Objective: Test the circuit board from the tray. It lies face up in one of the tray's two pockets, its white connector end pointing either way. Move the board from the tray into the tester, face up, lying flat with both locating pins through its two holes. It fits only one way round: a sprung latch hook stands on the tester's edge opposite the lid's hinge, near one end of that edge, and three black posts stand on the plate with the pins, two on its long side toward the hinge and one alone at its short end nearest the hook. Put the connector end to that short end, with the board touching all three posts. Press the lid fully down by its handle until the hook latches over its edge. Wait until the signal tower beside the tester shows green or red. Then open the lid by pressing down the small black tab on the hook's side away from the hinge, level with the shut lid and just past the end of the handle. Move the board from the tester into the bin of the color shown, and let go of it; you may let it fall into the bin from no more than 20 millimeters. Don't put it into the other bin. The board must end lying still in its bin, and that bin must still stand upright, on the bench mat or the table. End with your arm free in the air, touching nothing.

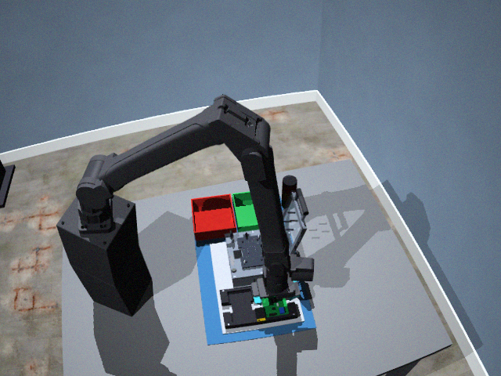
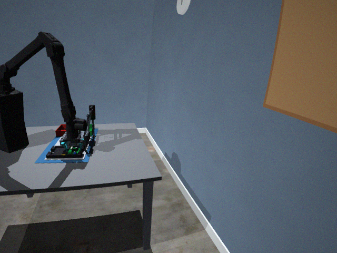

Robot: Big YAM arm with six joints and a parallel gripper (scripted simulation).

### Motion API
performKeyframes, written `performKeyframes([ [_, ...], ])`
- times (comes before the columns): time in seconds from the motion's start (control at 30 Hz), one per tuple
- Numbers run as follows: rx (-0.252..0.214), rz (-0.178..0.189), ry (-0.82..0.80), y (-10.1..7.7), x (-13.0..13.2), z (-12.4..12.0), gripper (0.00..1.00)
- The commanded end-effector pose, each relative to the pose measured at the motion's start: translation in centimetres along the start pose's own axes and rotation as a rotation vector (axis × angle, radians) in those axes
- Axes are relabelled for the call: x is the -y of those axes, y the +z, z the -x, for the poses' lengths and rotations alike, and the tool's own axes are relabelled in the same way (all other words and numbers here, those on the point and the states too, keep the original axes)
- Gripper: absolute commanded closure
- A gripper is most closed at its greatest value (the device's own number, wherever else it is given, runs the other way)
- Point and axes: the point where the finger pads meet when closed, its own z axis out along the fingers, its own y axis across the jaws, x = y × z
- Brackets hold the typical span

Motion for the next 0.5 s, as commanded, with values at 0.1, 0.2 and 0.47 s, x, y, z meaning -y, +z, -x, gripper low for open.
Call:
performKeyframes([
  [0.1, 0.001, -0.004, 0.003, 0.57, 0.05, -0.48, 0.08],
  [0.2, 0.001, -0.005, 0.003, 0.58, 0.05, -0.48, 0.08],
  [0.47, 0.001, -0.002, 0.003, 0.72, -0.29, -0.42, 0.08],
])
